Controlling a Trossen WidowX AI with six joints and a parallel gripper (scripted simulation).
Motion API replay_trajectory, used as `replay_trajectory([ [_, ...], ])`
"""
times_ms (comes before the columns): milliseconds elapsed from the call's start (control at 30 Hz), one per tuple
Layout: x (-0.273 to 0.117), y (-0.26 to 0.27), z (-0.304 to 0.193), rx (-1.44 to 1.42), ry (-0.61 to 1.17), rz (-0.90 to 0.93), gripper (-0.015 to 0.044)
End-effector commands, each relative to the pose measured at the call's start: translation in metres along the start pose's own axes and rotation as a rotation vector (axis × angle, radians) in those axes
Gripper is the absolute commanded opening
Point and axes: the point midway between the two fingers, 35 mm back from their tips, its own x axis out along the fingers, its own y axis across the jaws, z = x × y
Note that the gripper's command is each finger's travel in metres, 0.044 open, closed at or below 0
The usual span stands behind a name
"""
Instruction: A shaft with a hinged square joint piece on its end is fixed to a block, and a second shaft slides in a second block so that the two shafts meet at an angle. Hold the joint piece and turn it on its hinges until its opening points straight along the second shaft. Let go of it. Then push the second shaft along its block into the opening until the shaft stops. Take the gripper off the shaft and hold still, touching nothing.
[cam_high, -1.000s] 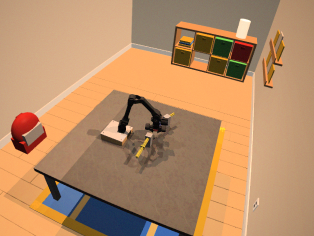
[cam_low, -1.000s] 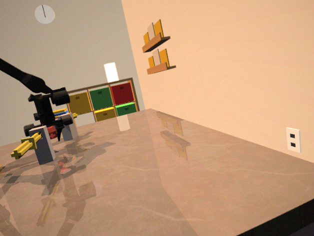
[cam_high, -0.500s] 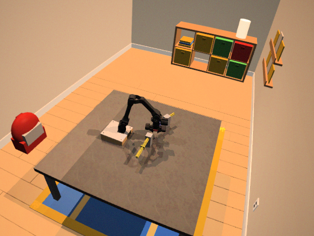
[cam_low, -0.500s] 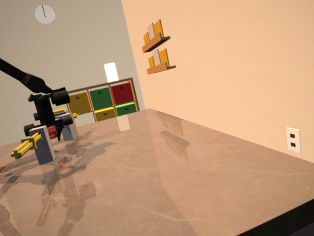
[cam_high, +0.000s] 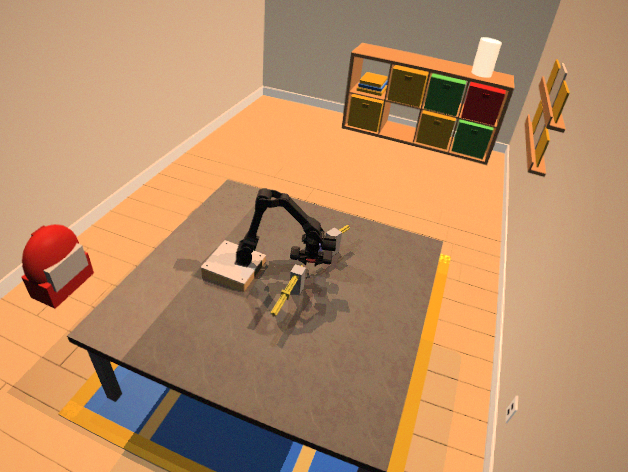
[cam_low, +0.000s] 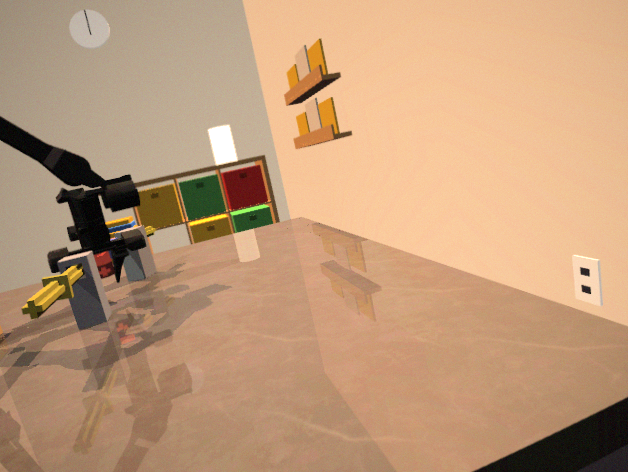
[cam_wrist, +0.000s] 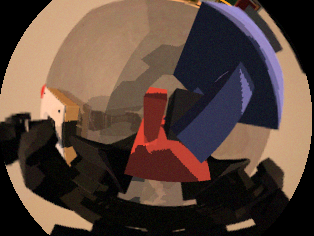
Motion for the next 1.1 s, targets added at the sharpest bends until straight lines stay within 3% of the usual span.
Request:
replay_trajectory([
  [0, 0.000, 0.000, 0.000, 0.000, 0.000, 0.000, 0.0000],
  [1067, -0.023, 0.008, -0.006, 0.141, 0.408, -0.002, 0.0000],
])
